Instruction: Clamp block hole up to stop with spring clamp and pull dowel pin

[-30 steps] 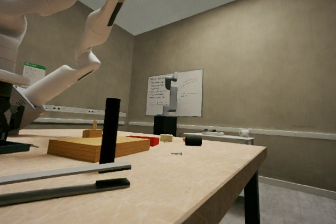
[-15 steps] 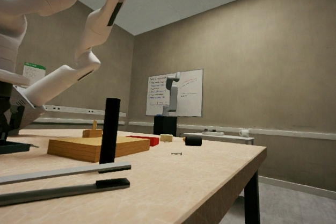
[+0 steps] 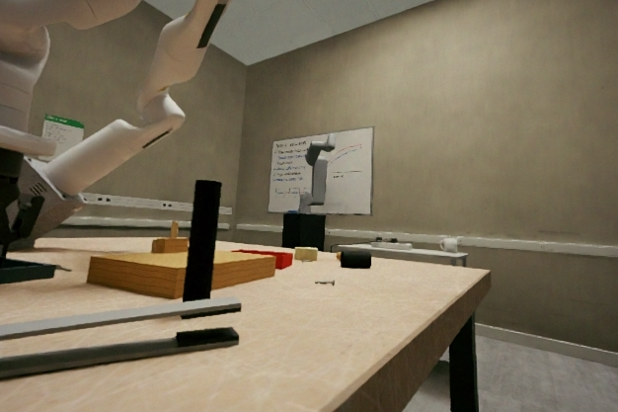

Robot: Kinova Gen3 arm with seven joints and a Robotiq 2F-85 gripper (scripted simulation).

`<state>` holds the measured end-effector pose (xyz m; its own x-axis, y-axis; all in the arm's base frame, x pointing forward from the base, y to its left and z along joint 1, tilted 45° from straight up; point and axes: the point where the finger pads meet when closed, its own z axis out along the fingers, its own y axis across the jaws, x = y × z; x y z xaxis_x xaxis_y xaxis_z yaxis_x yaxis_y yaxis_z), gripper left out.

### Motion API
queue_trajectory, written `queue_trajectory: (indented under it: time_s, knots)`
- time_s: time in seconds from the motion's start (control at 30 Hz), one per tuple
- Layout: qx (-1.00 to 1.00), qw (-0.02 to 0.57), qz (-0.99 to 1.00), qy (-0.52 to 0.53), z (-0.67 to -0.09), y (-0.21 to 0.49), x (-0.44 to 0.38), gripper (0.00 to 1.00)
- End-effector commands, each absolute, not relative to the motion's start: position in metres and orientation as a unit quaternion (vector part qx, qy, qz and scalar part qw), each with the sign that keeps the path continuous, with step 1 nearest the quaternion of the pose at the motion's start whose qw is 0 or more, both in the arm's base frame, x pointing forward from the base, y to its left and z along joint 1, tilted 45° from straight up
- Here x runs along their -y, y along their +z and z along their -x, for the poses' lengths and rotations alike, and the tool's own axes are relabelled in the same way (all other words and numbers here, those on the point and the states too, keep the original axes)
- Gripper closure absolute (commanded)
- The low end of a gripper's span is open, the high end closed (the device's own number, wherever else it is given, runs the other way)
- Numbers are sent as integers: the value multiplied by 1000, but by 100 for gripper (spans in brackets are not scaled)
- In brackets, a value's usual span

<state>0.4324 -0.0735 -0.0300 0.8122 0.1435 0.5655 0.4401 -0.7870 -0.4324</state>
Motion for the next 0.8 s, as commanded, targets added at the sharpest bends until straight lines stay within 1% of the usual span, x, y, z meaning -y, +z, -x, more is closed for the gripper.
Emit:
queue_trajectory:
  time_s: [0.0,0.03,0.07,0.23,0.27,0.5,0.53,0.7,0.73,0.77]
  knots:
    - [161,284,909,-261,-432,-30,74,36]
    - [161,284,909,-261,-432,-30,74,36]
    - [161,284,909,-261,-432,-30,74,42]
    - [161,284,909,-261,-432,-29,75,42]
    - [161,284,909,-261,-432,-29,75,48]
    - [161,284,909,-261,-431,-28,75,48]
    - [161,284,909,-261,-431,-28,75,54]
    - [161,284,909,-261,-431,-27,76,54]
    - [161,284,909,-261,-431,-27,76,60]
    - [161,284,909,-261,-431,-27,76,60]
